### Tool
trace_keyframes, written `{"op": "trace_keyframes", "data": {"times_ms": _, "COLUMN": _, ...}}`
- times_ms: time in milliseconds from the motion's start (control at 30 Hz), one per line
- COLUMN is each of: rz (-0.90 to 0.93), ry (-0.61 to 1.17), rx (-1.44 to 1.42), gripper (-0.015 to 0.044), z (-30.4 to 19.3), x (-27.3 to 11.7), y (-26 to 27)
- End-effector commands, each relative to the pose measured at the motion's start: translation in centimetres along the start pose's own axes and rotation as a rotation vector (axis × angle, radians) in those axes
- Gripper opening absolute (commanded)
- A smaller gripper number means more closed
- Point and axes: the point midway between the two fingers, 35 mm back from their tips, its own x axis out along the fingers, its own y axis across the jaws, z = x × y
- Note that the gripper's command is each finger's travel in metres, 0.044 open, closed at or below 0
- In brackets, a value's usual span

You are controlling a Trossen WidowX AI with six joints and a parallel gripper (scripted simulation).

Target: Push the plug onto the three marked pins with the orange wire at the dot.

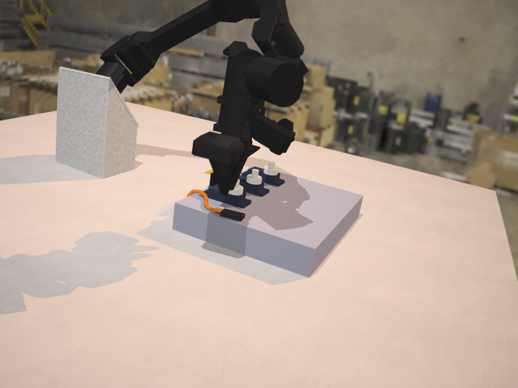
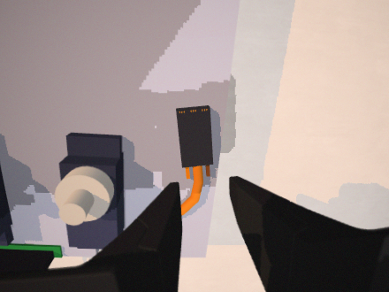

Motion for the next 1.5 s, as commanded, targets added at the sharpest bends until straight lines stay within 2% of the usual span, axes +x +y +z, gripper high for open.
{"op": "trace_keyframes", "data": {"times_ms": 0, "rz": 0.011, "ry": -0.015, "rx": -0.012, "gripper": 0.0115, "z": 0.5, "x": 0.2, "y": -0.1}}
{"op": "trace_keyframes", "data": {"times_ms": 133, "rz": 0.012, "ry": -0.016, "rx": -0.011, "gripper": 0.0115, "z": 0.5, "x": 2.1, "y": 0.0}}
{"op": "trace_keyframes", "data": {"times_ms": 700, "rz": 0.013, "ry": -0.016, "rx": -0.011, "gripper": 0.0115, "z": 0.5, "x": 3.7, "y": 0.0}}
{"op": "trace_keyframes", "data": {"times_ms": 800, "rz": 0.013, "ry": -0.016, "rx": -0.011, "gripper": 0.0036, "z": 0.5, "x": 3.7, "y": 0.0}}
{"op": "trace_keyframes", "data": {"times_ms": 967, "rz": 0.013, "ry": -0.016, "rx": -0.011, "gripper": 0.0003, "z": 0.5, "x": 3.7, "y": 0.0}}
{"op": "trace_keyframes", "data": {"times_ms": 1100, "rz": 0.011, "ry": -0.016, "rx": -0.011, "gripper": 0.0000, "z": 0.6, "x": 2.5, "y": -0.1}}
{"op": "trace_keyframes", "data": {"times_ms": 1300, "rz": 0.010, "ry": -0.015, "rx": -0.011, "gripper": 0.0000, "z": 0.5, "x": -1.7, "y": -0.1}}
{"op": "trace_keyframes", "data": {"times_ms": 1467, "rz": 0.010, "ry": -0.015, "rx": -0.011, "gripper": 0.0000, "z": 0.4, "x": -2.2, "y": -0.1}}
